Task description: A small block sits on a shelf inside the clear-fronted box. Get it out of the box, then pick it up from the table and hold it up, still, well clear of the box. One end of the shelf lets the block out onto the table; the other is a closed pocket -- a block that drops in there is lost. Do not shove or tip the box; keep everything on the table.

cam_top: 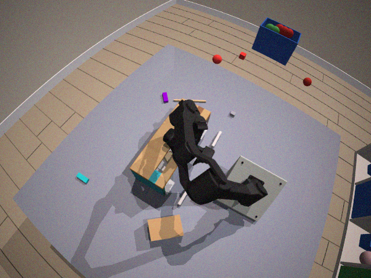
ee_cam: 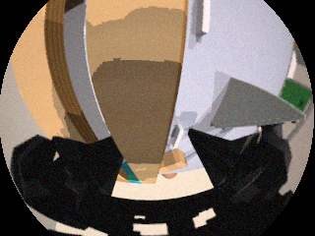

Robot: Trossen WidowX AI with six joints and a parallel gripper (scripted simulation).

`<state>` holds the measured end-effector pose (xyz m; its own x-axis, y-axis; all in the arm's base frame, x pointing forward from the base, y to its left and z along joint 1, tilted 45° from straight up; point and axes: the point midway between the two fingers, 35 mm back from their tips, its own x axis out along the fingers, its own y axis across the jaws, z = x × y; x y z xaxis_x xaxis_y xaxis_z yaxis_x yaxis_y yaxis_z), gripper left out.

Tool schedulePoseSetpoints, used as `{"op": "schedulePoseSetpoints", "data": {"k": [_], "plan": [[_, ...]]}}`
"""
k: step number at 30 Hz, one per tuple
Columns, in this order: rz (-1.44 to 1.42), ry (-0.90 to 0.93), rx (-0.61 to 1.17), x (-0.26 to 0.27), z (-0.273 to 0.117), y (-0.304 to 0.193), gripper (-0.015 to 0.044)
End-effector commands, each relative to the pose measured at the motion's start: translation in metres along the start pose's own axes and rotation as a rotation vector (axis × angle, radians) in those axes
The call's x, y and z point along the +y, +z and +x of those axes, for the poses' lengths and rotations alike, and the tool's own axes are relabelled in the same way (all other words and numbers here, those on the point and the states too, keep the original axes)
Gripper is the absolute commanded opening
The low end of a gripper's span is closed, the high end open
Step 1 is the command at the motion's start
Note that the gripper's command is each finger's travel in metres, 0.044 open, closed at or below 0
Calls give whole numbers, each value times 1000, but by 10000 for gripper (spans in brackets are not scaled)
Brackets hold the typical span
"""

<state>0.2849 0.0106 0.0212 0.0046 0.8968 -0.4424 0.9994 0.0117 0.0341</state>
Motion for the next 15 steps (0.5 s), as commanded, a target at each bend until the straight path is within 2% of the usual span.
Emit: {"op": "schedulePoseSetpoints", "data": {"k": [1, 15], "plan": [[-3, 7, -2, 0, 0, -6, 400], [-3, 7, -1, 1, 5, -19, 400]]}}
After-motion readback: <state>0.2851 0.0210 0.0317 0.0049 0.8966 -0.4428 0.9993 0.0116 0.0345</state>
